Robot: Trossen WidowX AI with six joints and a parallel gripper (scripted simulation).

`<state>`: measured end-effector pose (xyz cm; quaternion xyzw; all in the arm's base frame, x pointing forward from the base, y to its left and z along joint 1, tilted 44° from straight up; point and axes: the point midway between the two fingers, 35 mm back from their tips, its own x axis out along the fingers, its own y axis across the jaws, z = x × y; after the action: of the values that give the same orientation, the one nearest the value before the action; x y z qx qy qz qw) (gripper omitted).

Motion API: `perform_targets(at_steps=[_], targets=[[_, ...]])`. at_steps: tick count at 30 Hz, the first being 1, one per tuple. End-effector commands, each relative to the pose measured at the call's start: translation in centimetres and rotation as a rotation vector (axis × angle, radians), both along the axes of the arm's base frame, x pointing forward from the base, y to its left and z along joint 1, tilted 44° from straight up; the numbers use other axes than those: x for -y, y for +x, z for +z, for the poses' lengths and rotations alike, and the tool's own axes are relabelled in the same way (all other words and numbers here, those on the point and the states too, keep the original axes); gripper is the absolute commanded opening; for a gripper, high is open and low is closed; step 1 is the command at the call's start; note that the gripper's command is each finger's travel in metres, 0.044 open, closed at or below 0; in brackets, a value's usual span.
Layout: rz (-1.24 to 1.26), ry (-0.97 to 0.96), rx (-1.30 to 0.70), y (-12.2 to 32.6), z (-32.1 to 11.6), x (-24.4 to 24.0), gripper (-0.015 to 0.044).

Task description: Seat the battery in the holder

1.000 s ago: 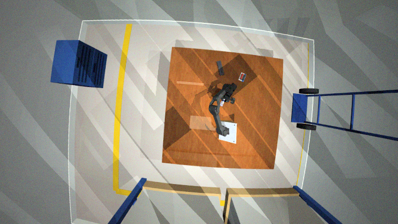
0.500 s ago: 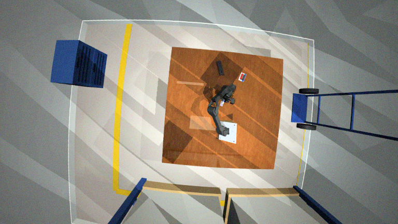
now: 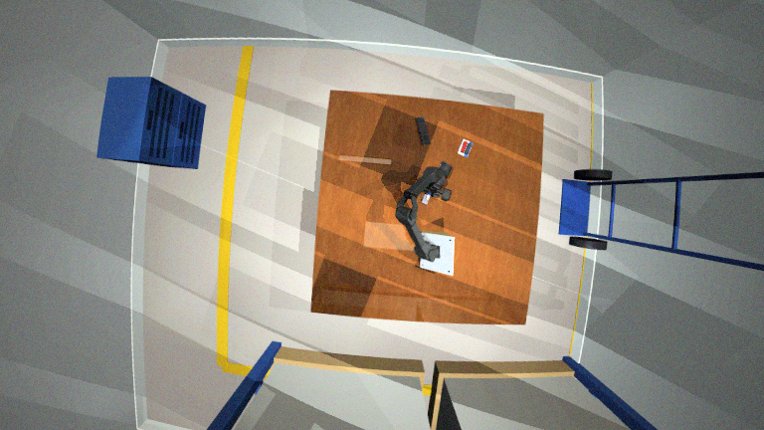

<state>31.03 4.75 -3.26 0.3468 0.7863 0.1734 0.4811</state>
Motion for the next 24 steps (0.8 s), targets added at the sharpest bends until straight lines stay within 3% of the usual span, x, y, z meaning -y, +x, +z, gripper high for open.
perform_targets(at_steps=[1, 24], targets=[[-0.016, -0.013, 0.019, 0.16, -0.35, -0.05, 0.0064], [-0.078, -0.063, 0.083, -0.19, -0.34, -0.37, 0.0064]])
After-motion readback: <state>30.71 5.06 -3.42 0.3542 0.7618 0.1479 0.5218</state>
